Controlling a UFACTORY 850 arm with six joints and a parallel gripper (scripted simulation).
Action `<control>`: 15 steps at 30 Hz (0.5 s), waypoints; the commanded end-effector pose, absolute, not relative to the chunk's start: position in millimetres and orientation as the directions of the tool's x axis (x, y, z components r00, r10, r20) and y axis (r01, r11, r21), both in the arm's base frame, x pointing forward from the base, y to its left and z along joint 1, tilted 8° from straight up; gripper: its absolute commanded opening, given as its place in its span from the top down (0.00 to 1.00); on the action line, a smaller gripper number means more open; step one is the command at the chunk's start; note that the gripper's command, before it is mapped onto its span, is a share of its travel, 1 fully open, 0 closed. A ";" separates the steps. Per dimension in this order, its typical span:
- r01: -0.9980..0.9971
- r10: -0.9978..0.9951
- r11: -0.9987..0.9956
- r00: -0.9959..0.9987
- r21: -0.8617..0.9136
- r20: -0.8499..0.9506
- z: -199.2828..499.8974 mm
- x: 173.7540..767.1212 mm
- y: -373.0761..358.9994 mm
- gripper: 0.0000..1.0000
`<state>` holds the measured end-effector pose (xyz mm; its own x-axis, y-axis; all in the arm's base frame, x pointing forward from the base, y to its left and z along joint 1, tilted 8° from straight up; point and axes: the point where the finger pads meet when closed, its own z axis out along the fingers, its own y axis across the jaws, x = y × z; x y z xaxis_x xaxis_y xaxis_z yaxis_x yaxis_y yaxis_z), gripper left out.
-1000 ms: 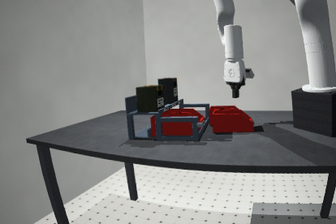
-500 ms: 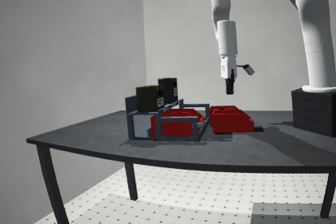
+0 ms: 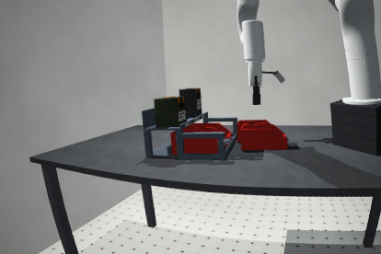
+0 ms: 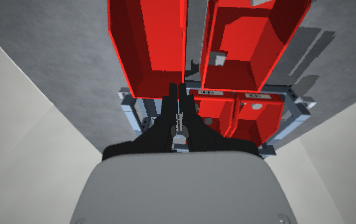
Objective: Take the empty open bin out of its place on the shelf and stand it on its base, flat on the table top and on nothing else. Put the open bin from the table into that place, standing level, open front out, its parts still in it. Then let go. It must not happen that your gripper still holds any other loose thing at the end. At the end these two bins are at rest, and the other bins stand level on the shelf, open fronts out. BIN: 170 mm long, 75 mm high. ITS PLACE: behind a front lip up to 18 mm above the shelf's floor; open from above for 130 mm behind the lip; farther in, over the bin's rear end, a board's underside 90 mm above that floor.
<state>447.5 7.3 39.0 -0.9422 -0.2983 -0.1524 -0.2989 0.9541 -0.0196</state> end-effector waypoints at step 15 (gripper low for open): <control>-0.280 -0.269 0.957 -0.955 0.079 -0.122 41.1 449.7 8.1 0.74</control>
<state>448.6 8.3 40.3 -0.9493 -0.2684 -0.1639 -0.2719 0.9623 -0.0014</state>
